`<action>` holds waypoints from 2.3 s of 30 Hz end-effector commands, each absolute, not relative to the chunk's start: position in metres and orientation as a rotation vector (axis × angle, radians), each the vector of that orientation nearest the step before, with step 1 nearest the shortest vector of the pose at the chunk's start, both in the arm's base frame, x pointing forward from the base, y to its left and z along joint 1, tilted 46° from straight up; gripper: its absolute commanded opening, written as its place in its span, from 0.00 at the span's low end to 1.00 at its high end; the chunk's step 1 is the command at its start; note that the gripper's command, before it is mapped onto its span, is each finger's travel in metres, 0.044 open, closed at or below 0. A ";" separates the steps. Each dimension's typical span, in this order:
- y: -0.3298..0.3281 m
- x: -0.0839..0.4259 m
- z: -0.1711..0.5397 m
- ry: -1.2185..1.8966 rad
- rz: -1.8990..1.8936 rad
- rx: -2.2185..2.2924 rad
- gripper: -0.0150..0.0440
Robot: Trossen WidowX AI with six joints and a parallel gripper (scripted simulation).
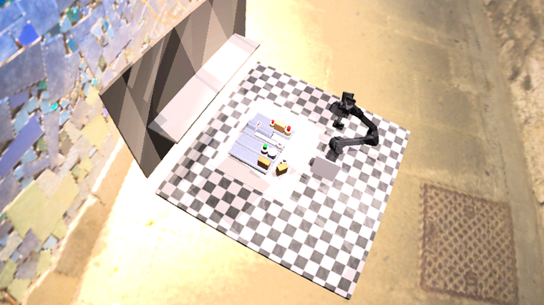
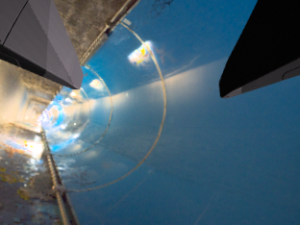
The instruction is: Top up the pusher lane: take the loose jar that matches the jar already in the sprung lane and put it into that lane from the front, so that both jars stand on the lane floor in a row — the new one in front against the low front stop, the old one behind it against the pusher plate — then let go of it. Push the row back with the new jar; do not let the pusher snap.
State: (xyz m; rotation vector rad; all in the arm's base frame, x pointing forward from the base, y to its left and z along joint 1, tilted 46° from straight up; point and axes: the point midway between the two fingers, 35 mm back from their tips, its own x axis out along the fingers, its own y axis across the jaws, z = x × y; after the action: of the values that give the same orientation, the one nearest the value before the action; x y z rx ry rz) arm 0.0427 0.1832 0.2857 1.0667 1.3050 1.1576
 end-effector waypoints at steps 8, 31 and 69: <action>0.202 0.123 0.242 1.427 0.592 1.256 1.00; 0.108 0.259 0.000 1.004 -1.166 1.019 1.00; -0.010 0.263 -0.103 0.579 -1.488 0.643 1.00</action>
State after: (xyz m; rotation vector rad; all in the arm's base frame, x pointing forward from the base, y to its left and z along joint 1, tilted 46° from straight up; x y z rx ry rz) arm 0.2665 -0.0003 -0.0951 0.6633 0.5751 -1.4801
